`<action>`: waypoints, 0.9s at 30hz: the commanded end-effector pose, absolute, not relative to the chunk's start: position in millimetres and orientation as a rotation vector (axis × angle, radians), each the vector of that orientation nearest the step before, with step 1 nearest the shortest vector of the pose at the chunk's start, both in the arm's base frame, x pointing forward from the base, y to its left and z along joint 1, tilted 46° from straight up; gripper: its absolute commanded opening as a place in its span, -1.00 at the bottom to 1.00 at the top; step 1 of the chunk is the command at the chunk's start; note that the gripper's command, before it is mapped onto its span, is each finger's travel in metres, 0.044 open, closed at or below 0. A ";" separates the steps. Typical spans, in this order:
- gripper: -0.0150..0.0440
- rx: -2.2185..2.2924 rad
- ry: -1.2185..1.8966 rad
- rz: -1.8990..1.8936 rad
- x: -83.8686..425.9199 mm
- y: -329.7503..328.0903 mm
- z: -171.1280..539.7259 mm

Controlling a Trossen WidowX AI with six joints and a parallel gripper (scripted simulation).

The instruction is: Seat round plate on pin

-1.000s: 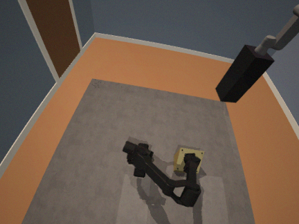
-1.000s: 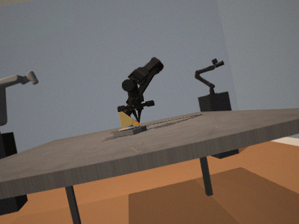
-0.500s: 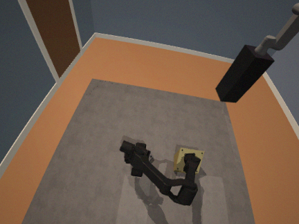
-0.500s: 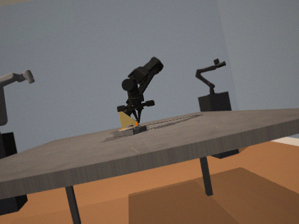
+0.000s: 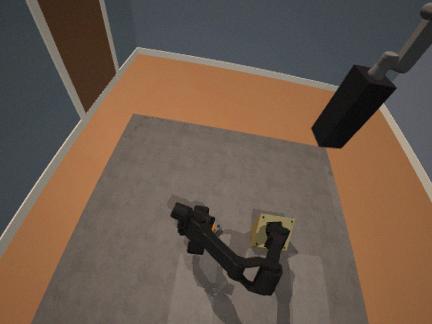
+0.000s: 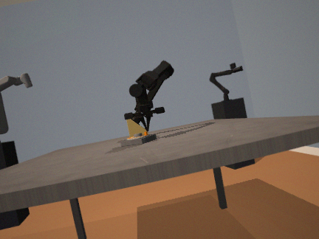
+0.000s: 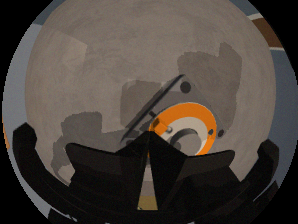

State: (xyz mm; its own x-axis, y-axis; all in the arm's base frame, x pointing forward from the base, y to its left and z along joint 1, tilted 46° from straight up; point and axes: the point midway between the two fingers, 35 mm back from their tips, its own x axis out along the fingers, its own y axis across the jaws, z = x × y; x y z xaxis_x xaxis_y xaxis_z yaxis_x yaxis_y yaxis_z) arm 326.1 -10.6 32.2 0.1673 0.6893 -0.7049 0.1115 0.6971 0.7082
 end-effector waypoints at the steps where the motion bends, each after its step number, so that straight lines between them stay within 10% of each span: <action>1: -0.49 0.742 1.368 0.468 328.0 -13.6 33.0; 27: -0.49 0.757 1.373 0.465 318.6 -38.4 55.2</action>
